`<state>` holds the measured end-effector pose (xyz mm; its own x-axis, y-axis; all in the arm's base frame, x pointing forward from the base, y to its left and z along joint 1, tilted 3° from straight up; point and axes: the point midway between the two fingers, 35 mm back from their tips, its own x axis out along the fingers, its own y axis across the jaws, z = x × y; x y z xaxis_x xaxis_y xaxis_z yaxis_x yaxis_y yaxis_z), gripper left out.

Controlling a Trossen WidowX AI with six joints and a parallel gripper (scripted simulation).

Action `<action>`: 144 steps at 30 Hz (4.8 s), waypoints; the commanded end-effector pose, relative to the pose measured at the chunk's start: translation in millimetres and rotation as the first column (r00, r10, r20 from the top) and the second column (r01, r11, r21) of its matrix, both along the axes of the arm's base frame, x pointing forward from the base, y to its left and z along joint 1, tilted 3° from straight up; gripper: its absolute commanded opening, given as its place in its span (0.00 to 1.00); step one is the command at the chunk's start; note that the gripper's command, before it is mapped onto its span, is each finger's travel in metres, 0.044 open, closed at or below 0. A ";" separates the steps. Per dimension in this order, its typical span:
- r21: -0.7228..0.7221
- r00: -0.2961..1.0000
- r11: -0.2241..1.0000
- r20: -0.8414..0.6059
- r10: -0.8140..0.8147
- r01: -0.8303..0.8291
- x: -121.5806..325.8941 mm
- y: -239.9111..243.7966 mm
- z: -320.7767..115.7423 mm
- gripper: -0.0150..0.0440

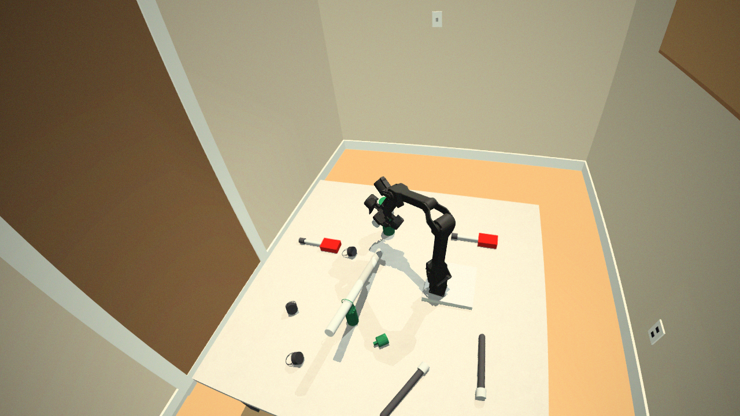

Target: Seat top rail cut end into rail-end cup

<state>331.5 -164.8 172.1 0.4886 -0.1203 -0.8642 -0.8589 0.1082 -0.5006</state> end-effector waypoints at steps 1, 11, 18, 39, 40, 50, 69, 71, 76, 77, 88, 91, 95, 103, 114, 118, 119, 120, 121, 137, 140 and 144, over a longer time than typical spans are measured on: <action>0.008 1.000 1.000 -0.007 0.000 0.001 2.3 0.2 -8.5 1.00; 0.008 1.000 1.000 -0.006 0.000 0.001 10.4 -1.8 -22.5 1.00; 0.007 1.000 1.000 -0.006 0.000 0.001 15.6 -2.9 -32.5 1.00; 0.007 1.000 1.000 -0.005 0.000 0.001 24.2 -4.3 -50.5 0.73; 0.007 1.000 1.000 -0.005 0.000 0.001 24.2 -4.3 -50.5 0.69; 0.007 1.000 1.000 -0.006 0.009 -0.009 23.3 -4.2 -50.6 0.31; 0.009 0.988 0.988 -0.012 0.152 -0.152 10.2 -3.2 -50.6 0.25; 0.009 0.986 0.986 -0.013 0.164 -0.164 9.0 -3.3 -50.6 0.25; 0.010 0.980 0.980 -0.015 0.199 -0.199 5.7 -3.3 -50.6 0.25; 0.010 0.978 0.978 -0.015 0.206 -0.206 5.0 -3.4 -50.6 0.25; 0.011 0.960 0.960 -0.019 0.281 -0.281 -2.1 -4.1 -50.6 0.25; 0.011 0.960 0.960 -0.019 0.279 -0.279 -1.9 -4.1 -50.6 0.25; 0.011 0.965 0.965 -0.018 0.262 -0.262 -0.2 -3.9 -50.6 0.25; 0.011 0.970 0.970 -0.017 0.244 -0.244 1.4 -3.7 -50.6 0.25; 0.015 0.968 0.968 -0.018 0.251 -0.250 0.5 -3.1 -50.8 0.34; 0.015 0.968 0.968 -0.018 0.251 -0.250 0.5 -3.1 -50.8 0.52; 0.015 0.968 0.968 -0.018 0.251 -0.250 0.5 -3.1 -50.8 0.57; 0.015 0.968 0.968 -0.018 0.251 -0.250 0.5 -3.1 -50.8 0.61; 0.015 0.968 0.968 -0.018 0.251 -0.250 0.5 -3.1 -50.8 0.65; 0.041 0.974 0.974 -0.011 0.225 -0.225 -1.8 39.7 -14.4 1.00; 0.142 1.000 0.990 -0.014 0.025 -0.022 -1.7 55.2 -3.2 1.00; 0.272 0.966 0.927 -0.041 -0.256 0.258 -3.5 77.9 13.0 1.00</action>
<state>328.7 -104.1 167.0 0.4637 0.0209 -0.8858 -0.8641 0.2316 -0.4469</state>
